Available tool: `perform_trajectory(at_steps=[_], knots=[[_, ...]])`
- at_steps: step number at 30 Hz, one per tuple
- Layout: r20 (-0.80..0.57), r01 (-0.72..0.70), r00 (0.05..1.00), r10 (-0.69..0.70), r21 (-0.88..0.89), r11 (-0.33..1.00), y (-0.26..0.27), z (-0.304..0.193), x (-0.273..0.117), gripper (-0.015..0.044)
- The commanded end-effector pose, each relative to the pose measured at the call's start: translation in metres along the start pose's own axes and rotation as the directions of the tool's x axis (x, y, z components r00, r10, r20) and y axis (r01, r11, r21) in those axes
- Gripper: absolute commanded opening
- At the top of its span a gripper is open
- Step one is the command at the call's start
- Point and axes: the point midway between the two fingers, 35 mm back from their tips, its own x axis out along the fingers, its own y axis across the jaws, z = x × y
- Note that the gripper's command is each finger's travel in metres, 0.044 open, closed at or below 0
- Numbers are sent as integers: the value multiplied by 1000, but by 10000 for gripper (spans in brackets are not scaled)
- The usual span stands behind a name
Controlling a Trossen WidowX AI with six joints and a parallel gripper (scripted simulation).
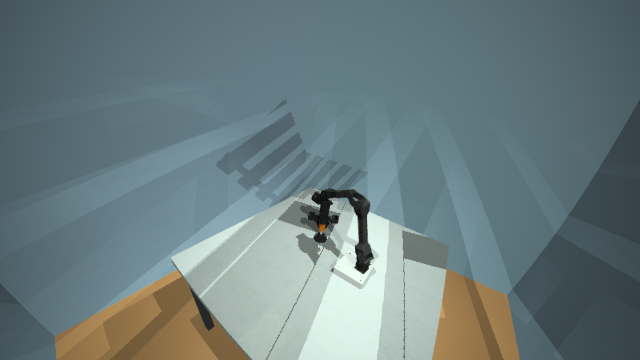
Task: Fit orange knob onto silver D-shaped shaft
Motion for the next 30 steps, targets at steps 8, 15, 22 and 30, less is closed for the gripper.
perform_trajectory(at_steps=[8,15,22,30], knots=[[-3,-3,1000,3,-2,1000,1,0,15,0],[-3,-2,1000,2,-2,1000,-1,-3,14,0],[-3,-2,1000,2,-2,1000,-1,-2,19,0],[-3,-2,1000,2,-1,1000,0,-1,23,0]])
